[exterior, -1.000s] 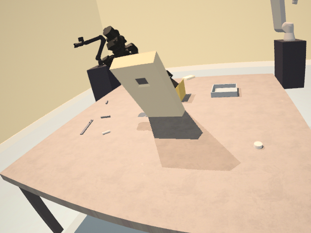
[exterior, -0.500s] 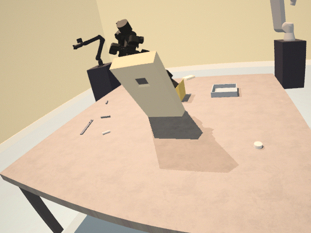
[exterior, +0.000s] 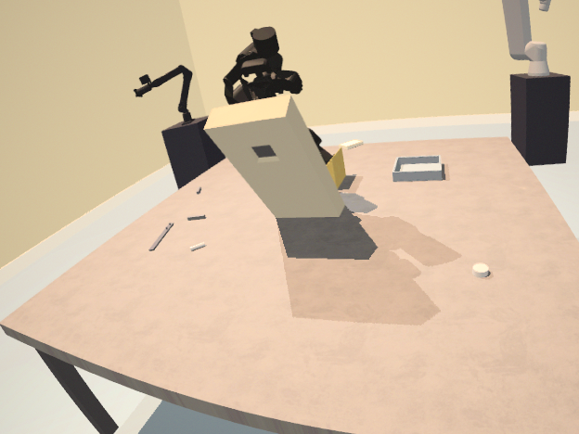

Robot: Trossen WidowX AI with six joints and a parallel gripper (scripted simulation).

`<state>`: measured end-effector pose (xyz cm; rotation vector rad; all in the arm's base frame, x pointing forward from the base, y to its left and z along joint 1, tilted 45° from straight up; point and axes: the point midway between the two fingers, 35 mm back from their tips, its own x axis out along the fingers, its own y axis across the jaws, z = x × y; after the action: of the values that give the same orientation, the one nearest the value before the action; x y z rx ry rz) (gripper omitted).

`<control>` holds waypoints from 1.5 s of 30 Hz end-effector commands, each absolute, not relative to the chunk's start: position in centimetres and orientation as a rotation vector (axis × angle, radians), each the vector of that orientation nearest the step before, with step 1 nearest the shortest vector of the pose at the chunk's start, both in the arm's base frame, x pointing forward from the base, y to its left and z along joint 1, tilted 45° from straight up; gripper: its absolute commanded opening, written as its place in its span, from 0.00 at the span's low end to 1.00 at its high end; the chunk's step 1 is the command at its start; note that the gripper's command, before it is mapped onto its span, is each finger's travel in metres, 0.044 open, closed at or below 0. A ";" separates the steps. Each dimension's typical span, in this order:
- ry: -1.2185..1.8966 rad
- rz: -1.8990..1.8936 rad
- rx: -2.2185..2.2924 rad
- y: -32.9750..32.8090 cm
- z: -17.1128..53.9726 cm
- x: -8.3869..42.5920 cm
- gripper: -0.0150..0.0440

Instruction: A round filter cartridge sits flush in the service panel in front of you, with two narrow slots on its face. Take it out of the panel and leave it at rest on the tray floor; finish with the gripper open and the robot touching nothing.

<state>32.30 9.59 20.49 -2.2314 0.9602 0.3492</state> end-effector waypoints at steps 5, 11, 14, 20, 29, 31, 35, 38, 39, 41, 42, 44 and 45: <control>0.943 0.529 -2.718 12.2 18.1 32.1 0.45; 0.943 0.529 -2.718 12.2 18.1 32.1 0.45; 0.943 0.529 -2.718 12.2 18.1 32.1 0.45; 0.943 0.530 -2.716 12.1 17.9 32.4 0.45; 0.945 0.535 -2.713 11.4 17.2 33.5 0.45; 0.945 0.535 -2.712 11.2 17.1 33.7 0.45; 0.944 0.535 -2.712 10.8 16.8 34.2 0.45; 0.944 0.534 -2.712 10.6 16.7 34.6 0.45; 0.944 0.534 -2.712 10.5 16.6 34.7 0.45; 0.944 0.533 -2.713 10.3 16.5 34.9 0.45; 0.944 0.533 -2.713 10.2 16.4 35.0 0.45; 0.943 0.531 -2.714 10.0 16.3 35.3 0.45; 0.943 0.531 -2.714 9.9 16.3 35.4 0.45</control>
<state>34.97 10.25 16.59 -2.7080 0.9455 0.5251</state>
